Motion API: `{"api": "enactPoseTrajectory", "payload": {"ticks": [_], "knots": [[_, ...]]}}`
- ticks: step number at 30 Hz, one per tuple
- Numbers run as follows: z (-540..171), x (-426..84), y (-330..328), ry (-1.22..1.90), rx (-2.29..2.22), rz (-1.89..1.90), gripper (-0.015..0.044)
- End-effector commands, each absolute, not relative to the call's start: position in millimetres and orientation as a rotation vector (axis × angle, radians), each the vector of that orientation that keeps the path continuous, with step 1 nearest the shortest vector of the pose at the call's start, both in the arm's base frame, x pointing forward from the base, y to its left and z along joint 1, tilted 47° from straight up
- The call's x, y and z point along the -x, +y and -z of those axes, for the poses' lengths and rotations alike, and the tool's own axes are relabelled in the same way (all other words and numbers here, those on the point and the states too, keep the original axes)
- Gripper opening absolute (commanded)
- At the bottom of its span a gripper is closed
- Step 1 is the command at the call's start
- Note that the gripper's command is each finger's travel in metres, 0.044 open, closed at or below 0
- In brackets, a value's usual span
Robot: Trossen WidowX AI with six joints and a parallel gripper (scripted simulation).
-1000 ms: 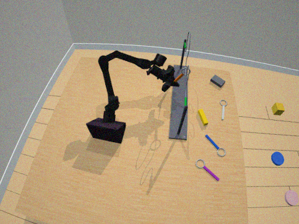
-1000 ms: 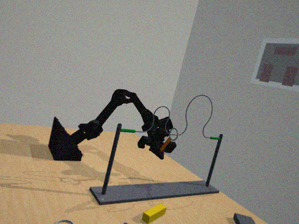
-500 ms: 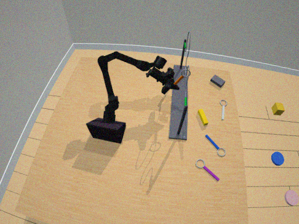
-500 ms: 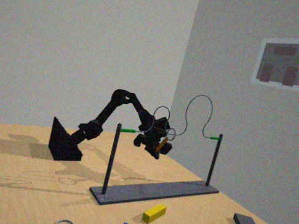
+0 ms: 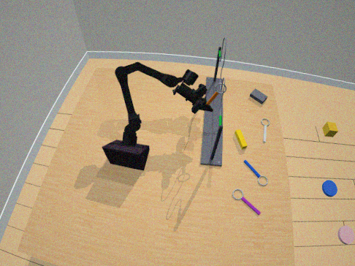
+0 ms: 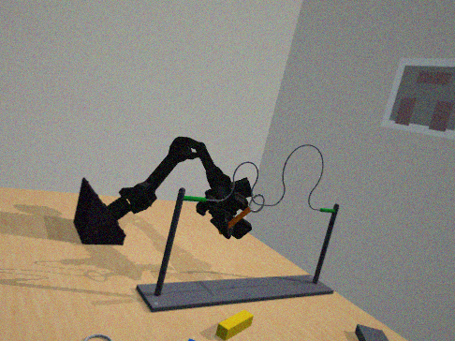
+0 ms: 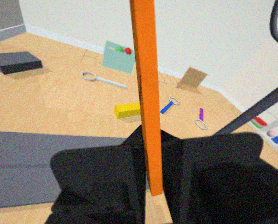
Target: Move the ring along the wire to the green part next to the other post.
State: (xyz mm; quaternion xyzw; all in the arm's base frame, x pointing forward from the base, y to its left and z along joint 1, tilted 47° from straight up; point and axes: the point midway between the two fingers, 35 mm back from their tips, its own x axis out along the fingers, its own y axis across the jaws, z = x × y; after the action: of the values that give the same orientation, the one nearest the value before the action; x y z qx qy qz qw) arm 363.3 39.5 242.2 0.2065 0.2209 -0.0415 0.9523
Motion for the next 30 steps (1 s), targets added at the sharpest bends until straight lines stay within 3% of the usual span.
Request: {"api": "enactPoseTrajectory", "payload": {"ticks": [1, 30], "knots": [[-234.7, -361.7, 26.6, 0.453, -0.335, 0.116, -0.0150], [-234.5, -352.4, -76.7, 0.443, 0.365, 0.315, -0.0150]]}}
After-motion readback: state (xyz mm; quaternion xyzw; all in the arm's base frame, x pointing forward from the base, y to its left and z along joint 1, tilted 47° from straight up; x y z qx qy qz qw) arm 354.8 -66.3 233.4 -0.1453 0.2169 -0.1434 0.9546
